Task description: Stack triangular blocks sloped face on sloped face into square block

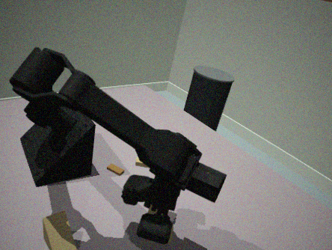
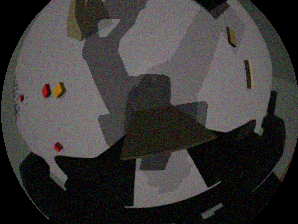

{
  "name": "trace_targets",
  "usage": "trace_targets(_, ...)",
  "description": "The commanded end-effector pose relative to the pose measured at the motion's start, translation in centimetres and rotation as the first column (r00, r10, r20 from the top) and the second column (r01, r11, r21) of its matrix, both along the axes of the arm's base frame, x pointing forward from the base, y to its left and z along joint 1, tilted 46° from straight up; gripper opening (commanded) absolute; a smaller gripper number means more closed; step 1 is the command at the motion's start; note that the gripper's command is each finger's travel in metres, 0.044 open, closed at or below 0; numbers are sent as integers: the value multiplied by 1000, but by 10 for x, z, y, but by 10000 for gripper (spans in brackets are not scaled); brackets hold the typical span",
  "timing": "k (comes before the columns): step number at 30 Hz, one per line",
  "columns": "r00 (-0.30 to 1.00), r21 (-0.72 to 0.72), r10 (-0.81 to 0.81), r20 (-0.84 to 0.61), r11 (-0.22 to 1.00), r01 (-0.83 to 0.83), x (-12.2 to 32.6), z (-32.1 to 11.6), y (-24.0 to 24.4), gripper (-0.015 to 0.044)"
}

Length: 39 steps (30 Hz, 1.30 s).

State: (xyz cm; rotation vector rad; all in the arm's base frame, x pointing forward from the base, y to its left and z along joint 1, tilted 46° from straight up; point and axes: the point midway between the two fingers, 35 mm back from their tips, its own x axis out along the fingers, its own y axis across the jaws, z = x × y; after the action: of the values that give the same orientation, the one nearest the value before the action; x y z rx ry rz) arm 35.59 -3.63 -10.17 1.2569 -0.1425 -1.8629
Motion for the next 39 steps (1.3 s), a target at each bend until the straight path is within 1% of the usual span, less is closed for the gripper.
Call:
trace_targets(1,996,12,60,-58,998,-60,0,0,0,0)
trace_targets(10,940,71,248,-234,969,-238,0,0,0,0)
trace_targets(15,872,122,359,-333,934,-337,0,-1,0,0)
trace_targets(22,783,183,460,-418,887,-423,0,-1,0,0)
trace_targets(33,542,329,635,-551,762,-558,-1,-1,0,0)
trace_targets(35,520,342,646,-558,751,-565,-1,0,0,0)
trace_targets(39,517,344,648,-559,749,-566,-1,0,0,0)
